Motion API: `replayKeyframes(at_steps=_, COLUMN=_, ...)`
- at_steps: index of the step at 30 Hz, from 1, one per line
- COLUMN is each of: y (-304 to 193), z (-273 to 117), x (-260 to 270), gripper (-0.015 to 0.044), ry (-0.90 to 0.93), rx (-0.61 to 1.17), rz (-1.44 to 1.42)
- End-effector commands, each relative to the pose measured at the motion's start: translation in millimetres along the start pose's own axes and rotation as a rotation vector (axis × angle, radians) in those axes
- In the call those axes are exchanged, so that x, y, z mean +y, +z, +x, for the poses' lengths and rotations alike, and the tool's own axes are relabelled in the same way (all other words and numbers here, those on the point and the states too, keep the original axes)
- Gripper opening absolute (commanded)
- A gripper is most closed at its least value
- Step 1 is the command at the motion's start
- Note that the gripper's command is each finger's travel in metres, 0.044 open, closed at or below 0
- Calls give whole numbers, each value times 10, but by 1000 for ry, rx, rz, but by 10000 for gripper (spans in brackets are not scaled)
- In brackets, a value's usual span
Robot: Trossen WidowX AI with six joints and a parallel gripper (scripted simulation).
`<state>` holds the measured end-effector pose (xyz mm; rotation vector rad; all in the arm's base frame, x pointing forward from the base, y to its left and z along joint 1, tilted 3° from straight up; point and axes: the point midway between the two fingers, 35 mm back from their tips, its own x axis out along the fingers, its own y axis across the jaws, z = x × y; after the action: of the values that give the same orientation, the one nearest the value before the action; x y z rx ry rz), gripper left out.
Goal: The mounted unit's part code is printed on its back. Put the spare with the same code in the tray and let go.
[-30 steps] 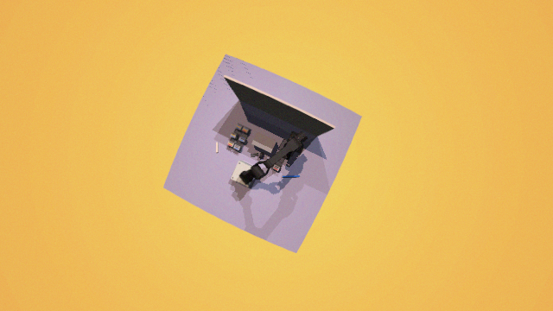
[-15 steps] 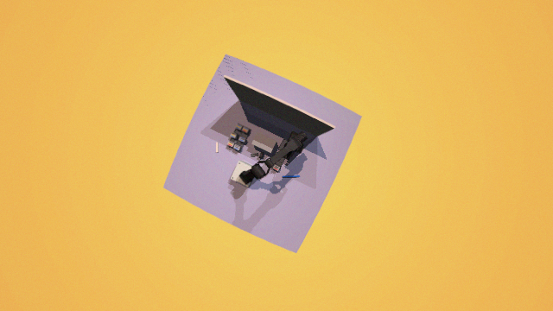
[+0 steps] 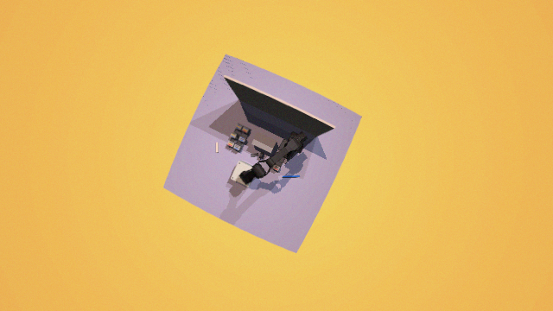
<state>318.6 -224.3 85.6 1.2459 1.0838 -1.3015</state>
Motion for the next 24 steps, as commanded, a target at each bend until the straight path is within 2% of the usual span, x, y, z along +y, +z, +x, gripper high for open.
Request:
replayKeyframes(at_steps=1, y=11, z=36, x=5, gripper=0, ry=2, rx=-5, rz=1)
replayKeyframes(at_steps=24, y=16, z=287, x=12, gripper=0, ry=2, rx=-5, rz=1)
